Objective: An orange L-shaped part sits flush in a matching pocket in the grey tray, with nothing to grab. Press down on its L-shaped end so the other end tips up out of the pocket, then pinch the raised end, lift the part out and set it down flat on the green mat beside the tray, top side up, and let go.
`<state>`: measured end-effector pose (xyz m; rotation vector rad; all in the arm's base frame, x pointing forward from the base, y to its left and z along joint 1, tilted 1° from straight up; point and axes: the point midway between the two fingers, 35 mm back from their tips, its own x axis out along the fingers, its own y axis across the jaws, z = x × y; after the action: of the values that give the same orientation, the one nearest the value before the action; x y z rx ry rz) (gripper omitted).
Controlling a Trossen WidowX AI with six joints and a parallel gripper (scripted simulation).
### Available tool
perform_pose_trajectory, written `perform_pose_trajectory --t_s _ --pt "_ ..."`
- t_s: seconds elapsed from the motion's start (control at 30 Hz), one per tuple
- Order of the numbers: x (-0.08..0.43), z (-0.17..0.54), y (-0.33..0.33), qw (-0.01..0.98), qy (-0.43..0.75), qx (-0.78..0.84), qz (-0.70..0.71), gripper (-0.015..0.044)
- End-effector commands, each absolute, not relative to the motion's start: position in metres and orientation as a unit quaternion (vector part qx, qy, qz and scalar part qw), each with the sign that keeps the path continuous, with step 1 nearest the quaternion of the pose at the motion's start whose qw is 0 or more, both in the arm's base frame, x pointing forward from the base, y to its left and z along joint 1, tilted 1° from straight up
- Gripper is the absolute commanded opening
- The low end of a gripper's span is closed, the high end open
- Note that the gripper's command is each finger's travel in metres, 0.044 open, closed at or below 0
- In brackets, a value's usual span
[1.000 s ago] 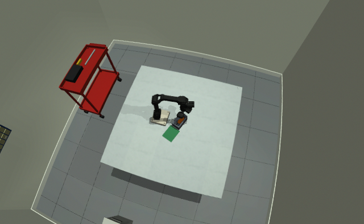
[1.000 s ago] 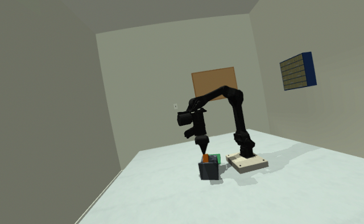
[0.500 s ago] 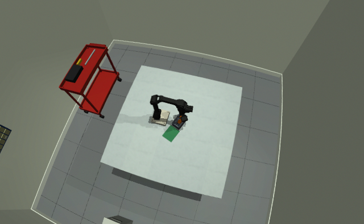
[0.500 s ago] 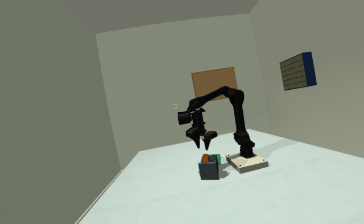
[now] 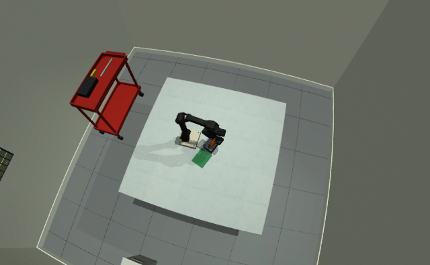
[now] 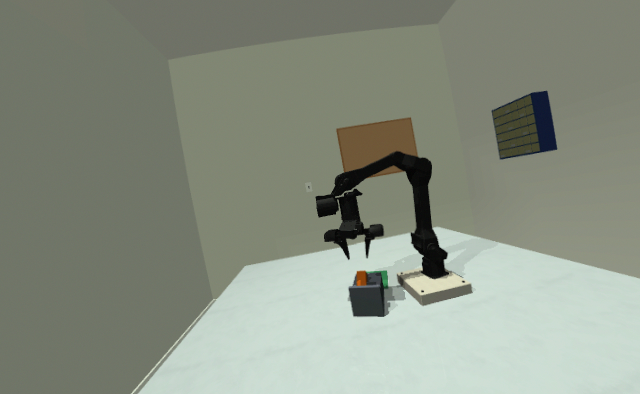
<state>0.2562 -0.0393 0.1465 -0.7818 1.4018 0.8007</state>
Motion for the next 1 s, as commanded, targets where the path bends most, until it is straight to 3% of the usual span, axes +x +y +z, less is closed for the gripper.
perform_pose_trajectory --t_s 0.0,0.97 --pt "0.255 0.142 -0.041 0.619 0.607 -0.349 0.356 0.0280" --pt "0.256 0.085 -0.040 0.619 0.607 -0.349 0.356 0.0280"
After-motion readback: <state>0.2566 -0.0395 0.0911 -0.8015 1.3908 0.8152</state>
